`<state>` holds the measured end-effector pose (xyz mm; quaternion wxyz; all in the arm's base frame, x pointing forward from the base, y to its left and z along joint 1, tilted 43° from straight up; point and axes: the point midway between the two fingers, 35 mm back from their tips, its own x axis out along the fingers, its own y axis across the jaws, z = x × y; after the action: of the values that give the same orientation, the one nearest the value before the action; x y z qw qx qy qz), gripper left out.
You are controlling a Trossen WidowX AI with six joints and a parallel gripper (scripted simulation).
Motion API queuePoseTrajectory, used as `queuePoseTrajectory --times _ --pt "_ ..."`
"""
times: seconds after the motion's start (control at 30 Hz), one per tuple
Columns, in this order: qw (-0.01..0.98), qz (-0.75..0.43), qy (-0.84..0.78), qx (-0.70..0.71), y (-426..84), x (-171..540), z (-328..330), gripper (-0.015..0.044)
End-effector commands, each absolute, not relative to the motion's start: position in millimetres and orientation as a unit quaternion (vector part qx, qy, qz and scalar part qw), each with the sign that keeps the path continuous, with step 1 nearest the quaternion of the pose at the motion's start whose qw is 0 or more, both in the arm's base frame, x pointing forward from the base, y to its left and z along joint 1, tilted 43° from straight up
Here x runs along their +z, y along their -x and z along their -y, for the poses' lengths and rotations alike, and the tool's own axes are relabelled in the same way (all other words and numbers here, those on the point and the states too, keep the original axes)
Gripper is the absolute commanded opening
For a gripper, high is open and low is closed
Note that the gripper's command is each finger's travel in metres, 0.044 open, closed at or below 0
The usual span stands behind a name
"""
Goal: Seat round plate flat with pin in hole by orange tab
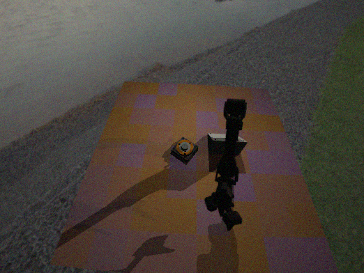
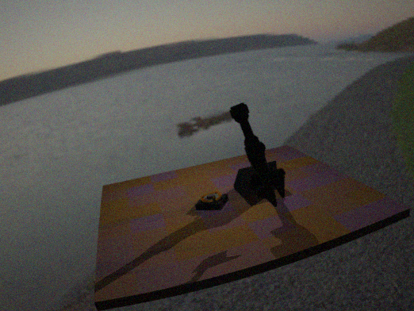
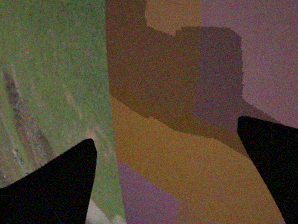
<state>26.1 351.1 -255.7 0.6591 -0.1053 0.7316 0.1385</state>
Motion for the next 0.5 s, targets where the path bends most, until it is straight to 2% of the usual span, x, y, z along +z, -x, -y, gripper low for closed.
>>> queuePoseTrajectory --times 0.0,0.23,0.3,0.47 --pt "0.662 -0.730 0.106 0.135 -29.9 -254.0 -350.3 0.0374" --pt "0.723 -0.672 0.161 0.017 -147.3 -187.6 -297.2 0.0190" --pt "0.726 -0.666 0.171 0.001 -160.2 -177.9 -287.1 0.0137" --pt "0.727 -0.637 0.236 -0.093 -224.7 -115.1 -215.2 0.0006"
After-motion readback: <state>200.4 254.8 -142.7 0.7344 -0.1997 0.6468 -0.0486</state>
